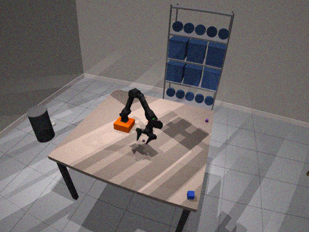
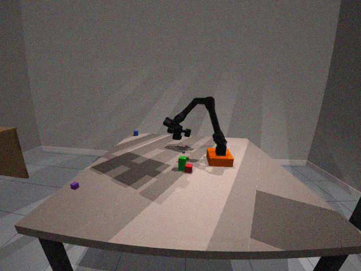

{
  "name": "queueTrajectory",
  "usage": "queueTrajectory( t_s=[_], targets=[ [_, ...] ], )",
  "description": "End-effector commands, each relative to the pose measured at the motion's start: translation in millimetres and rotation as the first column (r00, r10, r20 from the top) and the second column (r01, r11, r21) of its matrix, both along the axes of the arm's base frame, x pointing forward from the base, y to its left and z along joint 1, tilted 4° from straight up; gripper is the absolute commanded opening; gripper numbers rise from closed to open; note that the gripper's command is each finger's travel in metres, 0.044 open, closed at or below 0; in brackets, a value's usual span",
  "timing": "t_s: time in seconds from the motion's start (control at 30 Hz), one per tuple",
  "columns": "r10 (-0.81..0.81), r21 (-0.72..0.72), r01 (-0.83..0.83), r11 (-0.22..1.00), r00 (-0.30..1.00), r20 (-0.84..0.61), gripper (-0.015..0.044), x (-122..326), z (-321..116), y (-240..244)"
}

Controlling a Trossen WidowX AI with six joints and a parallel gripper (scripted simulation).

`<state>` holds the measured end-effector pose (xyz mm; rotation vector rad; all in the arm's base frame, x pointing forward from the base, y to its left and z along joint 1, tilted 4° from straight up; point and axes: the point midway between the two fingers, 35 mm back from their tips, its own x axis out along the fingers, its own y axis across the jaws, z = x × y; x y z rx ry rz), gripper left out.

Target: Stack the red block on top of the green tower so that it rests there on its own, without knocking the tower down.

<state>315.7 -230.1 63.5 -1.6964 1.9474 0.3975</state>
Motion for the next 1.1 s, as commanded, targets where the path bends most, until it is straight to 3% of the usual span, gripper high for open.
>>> queueTrajectory(
  t_s=[0.0, 0.27, 0.6, 0.83, 1.07],
  targets=[
    [-0.032, 0.066, 0.021, 0.998, 0.986, 0.162, 0.044, 12, 2, 27],
    [-0.161, 0.239, 0.065, 0.969, 0.899, 0.407, 0.044, 27, 4, 85],
    [-0.394, 0.487, 0.107, 0.867, 0.744, 0.54, 0.044, 30, 10, 160],
    [-0.595, 0.679, 0.124, 0.723, 0.612, 0.521, 0.044, 21, 18, 225],
    [-0.764, 0.821, 0.178, 0.543, 0.511, 0.394, 0.044, -5, 28, 287]
  ],
)
